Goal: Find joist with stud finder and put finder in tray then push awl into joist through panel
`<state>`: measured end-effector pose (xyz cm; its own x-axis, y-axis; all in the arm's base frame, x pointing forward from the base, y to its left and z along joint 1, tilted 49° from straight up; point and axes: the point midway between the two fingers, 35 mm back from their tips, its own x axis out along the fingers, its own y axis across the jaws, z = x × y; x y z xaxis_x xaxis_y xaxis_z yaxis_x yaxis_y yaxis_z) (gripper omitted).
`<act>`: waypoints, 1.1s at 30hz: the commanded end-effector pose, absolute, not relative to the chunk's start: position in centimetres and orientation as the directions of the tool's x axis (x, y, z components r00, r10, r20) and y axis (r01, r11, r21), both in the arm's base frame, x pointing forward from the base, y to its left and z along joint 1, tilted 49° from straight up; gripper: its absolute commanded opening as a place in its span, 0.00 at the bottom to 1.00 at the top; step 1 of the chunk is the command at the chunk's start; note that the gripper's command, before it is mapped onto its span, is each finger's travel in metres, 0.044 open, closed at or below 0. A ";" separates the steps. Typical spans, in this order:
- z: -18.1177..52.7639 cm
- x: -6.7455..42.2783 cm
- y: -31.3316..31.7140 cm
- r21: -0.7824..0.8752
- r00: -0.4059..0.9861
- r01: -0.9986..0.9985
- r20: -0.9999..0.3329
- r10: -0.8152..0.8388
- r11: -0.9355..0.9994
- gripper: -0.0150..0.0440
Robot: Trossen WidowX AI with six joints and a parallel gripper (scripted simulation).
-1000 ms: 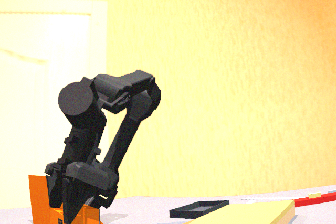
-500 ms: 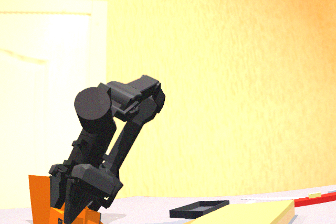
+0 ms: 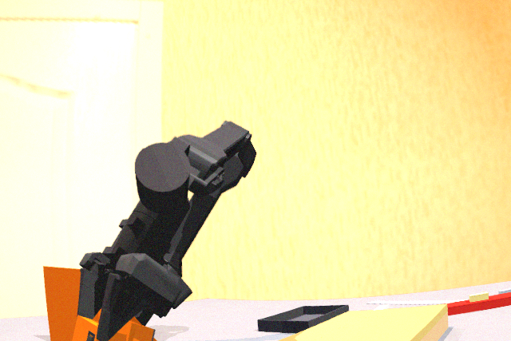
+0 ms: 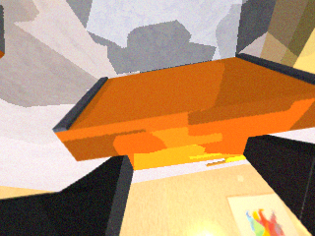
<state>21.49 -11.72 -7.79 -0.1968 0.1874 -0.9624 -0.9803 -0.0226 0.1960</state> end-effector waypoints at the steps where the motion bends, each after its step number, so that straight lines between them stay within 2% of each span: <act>1: -7.8 21.4 -11.7 0.198 -0.199 -0.980 -0.970 0.140 -0.019 0.25; 33: -7.7 21.4 -11.0 0.195 -0.192 -0.981 -0.976 -0.104 -0.016 0.25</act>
